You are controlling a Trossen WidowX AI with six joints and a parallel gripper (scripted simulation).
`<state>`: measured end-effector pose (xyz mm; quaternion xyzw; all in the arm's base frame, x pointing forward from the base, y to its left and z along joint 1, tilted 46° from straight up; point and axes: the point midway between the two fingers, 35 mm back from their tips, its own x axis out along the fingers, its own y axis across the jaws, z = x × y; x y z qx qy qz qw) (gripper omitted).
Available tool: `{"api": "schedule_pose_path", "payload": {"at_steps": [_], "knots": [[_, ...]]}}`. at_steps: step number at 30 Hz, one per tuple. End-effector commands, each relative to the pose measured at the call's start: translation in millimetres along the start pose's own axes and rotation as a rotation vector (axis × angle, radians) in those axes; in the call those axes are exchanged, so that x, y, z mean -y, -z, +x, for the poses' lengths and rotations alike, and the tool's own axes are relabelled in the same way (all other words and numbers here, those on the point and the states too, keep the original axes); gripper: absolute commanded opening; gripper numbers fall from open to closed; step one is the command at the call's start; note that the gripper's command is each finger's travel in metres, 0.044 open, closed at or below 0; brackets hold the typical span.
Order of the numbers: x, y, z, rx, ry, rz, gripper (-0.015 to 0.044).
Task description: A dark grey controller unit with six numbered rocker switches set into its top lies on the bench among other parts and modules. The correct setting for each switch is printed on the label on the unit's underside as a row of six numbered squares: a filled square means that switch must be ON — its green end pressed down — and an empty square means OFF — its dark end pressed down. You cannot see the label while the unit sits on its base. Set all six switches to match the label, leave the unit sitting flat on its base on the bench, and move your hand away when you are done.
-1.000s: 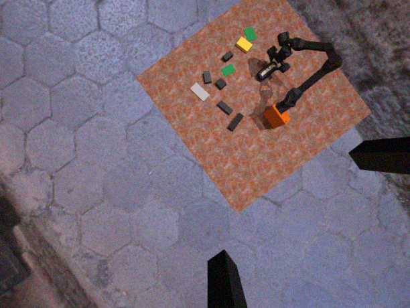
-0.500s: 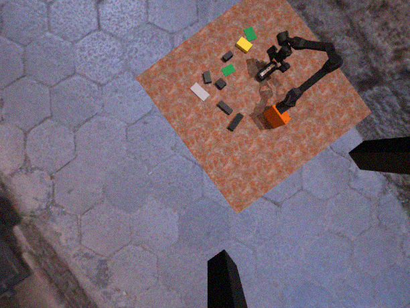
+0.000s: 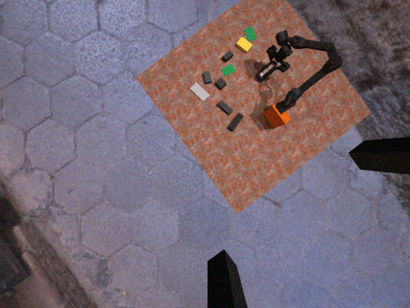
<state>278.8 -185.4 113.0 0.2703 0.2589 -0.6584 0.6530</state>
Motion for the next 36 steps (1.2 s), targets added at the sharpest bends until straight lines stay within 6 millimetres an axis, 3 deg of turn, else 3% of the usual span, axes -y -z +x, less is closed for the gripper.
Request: {"api": "schedule_pose_path", "payload": {"at_steps": [1, 36], "knots": [[-1.1, 4.2, -4.6, -0.004, -0.005, -0.002, 0.0335], [-1.1, 24.4, -24.8, -0.006, -0.005, -0.002, 0.0335]]}}
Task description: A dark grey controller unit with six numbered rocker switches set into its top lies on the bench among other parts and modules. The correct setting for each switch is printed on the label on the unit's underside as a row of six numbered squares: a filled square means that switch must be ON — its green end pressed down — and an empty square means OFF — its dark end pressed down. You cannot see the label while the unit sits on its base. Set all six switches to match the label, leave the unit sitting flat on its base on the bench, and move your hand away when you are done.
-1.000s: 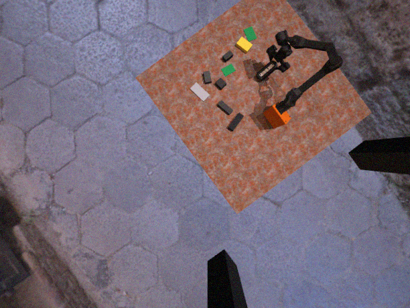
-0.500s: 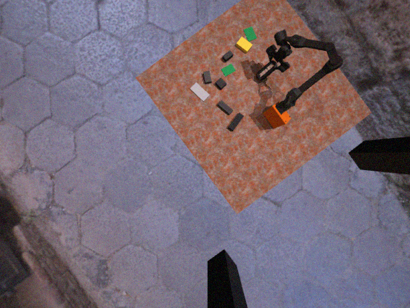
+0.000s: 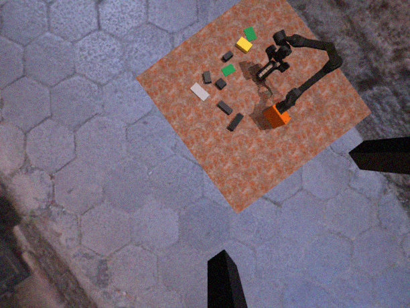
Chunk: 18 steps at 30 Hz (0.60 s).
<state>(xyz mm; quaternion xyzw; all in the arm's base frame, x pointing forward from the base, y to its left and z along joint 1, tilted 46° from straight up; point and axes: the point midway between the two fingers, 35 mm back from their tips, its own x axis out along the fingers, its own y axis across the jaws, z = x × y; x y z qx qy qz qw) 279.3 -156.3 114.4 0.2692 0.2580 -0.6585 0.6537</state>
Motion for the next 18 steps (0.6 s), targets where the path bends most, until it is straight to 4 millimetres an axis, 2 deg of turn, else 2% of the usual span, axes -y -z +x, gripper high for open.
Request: {"api": "schedule_pose_path", "payload": {"at_steps": [1, 18], "knots": [[-0.9, 5.8, -3.5, -0.009, -0.004, -0.001, 0.0335], [-0.9, 17.1, -11.7, -0.01, -0.004, -0.002, 0.0335]]}}
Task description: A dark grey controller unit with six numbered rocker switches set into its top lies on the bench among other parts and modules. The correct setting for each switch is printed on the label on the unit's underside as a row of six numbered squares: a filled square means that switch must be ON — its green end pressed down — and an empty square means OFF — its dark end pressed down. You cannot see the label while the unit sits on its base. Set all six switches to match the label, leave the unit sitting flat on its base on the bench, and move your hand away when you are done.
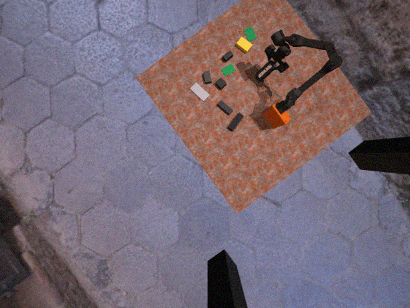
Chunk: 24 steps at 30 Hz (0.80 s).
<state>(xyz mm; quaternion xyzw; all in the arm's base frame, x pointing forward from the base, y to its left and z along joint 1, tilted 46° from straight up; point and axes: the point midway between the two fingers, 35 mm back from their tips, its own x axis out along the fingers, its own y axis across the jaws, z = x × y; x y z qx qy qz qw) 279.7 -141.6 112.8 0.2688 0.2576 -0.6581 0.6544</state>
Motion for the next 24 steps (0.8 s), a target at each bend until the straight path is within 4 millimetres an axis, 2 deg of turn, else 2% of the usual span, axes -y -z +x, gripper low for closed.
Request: {"api": "schedule_pose_path", "payload": {"at_steps": [1, 24], "knots": [[-0.7, 6.5, -2.6, -0.012, -0.003, -0.001, 0.0335], [-0.7, 23.1, -11.7, -0.013, -0.002, -0.001, 0.0337]]}}
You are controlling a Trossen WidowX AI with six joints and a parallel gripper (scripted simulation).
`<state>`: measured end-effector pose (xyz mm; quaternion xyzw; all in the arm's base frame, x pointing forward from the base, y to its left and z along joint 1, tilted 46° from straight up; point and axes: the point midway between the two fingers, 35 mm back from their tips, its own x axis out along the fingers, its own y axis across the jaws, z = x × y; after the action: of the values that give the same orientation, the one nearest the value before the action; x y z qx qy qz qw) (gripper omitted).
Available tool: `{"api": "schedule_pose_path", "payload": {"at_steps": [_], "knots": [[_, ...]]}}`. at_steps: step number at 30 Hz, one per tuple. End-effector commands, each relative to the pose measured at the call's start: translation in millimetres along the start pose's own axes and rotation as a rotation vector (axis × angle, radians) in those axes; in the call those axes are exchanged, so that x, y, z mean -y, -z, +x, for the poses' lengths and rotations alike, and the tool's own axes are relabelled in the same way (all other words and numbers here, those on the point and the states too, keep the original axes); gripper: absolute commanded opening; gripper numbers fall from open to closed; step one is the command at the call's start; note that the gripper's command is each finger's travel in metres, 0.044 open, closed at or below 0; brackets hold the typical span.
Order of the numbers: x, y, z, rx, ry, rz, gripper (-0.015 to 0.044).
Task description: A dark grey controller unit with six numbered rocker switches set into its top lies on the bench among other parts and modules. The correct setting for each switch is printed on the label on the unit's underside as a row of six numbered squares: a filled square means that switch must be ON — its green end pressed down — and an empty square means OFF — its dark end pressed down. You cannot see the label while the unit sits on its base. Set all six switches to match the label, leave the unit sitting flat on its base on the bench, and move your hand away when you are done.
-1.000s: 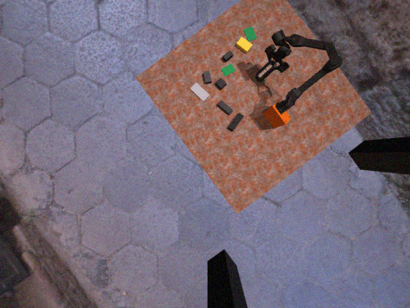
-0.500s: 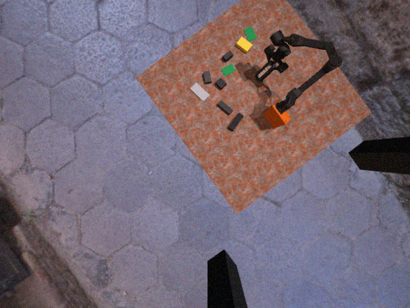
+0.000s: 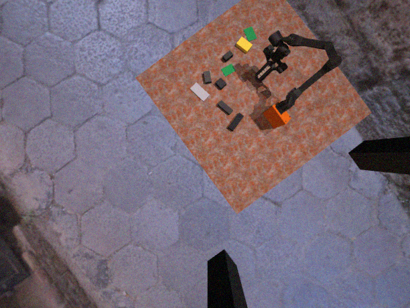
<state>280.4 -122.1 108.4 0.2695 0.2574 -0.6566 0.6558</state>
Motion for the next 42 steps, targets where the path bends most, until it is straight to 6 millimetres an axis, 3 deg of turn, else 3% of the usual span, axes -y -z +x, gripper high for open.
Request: {"api": "schedule_pose_path", "payload": {"at_steps": [1, 42], "knots": [[-0.3, 7.2, -0.9, -0.012, 0.002, -0.001, 0.0337], [-0.3, 39.3, -11.1, -0.014, 0.002, -0.001, 0.0338]]}}
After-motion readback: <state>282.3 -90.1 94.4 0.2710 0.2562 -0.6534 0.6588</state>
